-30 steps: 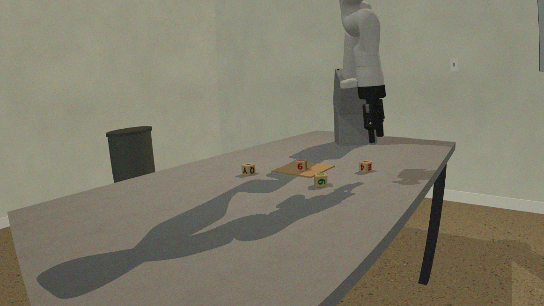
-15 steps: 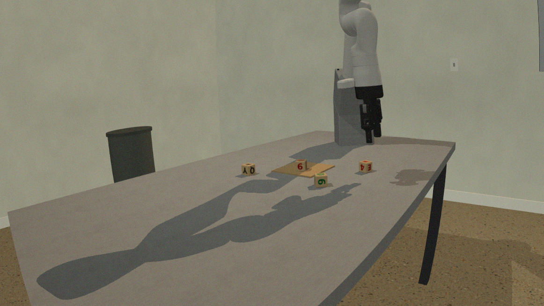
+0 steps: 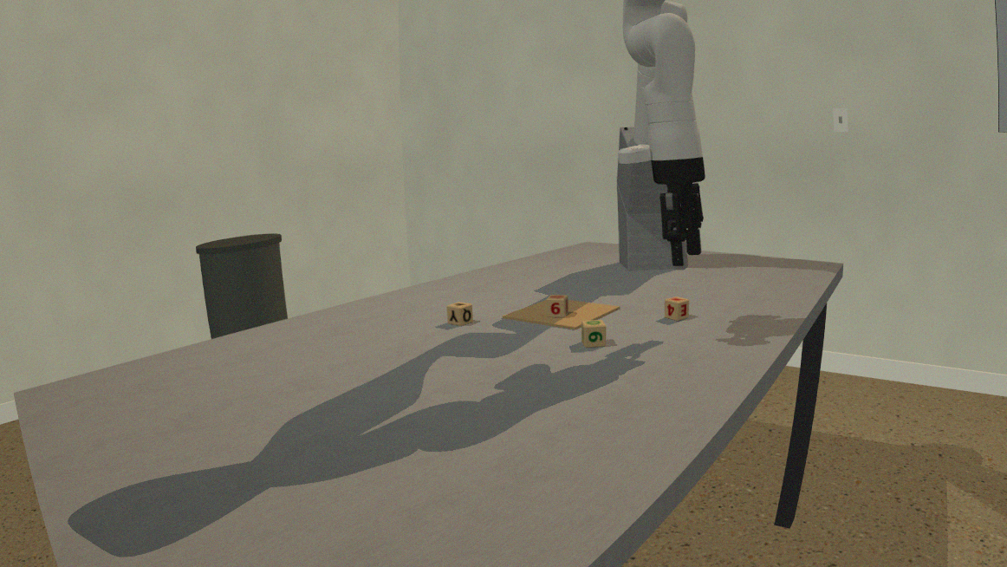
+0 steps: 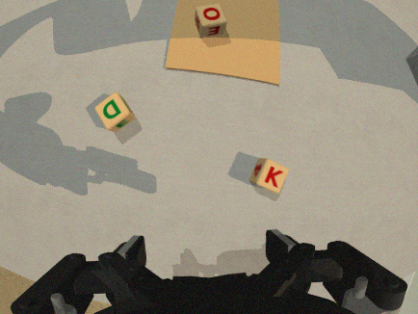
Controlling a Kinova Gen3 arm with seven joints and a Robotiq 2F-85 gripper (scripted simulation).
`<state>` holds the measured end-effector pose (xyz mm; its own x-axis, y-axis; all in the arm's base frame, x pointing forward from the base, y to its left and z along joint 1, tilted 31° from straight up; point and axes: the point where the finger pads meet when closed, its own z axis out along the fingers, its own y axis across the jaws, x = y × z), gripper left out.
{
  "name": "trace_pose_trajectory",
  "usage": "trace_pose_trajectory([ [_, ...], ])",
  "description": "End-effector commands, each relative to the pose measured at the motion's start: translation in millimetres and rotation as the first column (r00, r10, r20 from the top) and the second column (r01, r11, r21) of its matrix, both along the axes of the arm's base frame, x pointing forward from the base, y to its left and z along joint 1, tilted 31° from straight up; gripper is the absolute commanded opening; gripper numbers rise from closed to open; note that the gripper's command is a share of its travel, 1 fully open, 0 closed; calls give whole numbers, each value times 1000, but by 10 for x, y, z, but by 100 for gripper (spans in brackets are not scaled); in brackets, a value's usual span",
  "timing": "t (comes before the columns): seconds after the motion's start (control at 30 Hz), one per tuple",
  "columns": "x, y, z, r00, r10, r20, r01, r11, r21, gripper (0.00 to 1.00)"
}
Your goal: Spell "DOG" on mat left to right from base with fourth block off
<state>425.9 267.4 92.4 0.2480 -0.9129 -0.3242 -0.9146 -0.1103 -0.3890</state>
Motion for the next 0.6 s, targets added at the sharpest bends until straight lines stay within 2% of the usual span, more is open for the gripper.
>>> trace_pose_trajectory([
  [0.0, -8, 35, 24, 1000, 20, 5, -20, 1000, -1, 100],
  [0.1, -8, 35, 24, 1000, 20, 5, -20, 1000, -1, 100],
  [0.13, 49, 17, 45, 1000, 20, 9, -20, 1000, -2, 100],
  [0.33, 39, 11, 38, 1000, 20, 7, -20, 1000, -3, 100],
  [0.37, 103, -5, 63, 1000, 19, 12, -19, 1000, -4, 100],
  [0.57, 86, -14, 53, 1000, 19, 9, -18, 1000, -5, 100],
])
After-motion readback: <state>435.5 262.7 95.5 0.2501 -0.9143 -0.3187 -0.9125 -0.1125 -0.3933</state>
